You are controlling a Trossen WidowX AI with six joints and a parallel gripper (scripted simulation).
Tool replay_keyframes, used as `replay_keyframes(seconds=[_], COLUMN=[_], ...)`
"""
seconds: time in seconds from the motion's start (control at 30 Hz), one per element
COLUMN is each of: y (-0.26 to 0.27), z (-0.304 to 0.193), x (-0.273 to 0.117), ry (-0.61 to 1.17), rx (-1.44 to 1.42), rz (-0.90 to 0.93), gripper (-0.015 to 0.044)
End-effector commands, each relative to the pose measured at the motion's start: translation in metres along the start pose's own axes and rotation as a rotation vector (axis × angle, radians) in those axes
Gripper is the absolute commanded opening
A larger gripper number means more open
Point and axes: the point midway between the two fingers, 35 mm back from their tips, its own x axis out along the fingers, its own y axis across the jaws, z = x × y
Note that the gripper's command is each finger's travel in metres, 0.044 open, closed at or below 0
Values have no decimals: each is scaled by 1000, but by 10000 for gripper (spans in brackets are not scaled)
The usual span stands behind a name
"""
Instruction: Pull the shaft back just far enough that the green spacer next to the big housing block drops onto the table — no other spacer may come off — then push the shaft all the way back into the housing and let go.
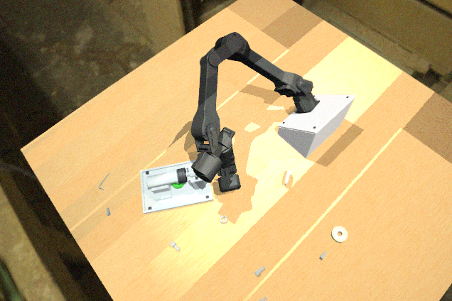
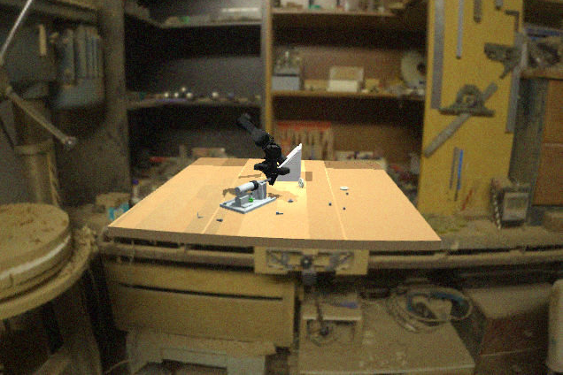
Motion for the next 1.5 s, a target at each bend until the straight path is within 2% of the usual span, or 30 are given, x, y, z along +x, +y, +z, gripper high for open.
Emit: replay_keyframes(seconds=[0.0,1.47], y=[-1,-1], z=[3,15], x=[0,0], ry=[-4,-5], rx=[-1,0], rz=[-3,-3], gripper=[0,0])
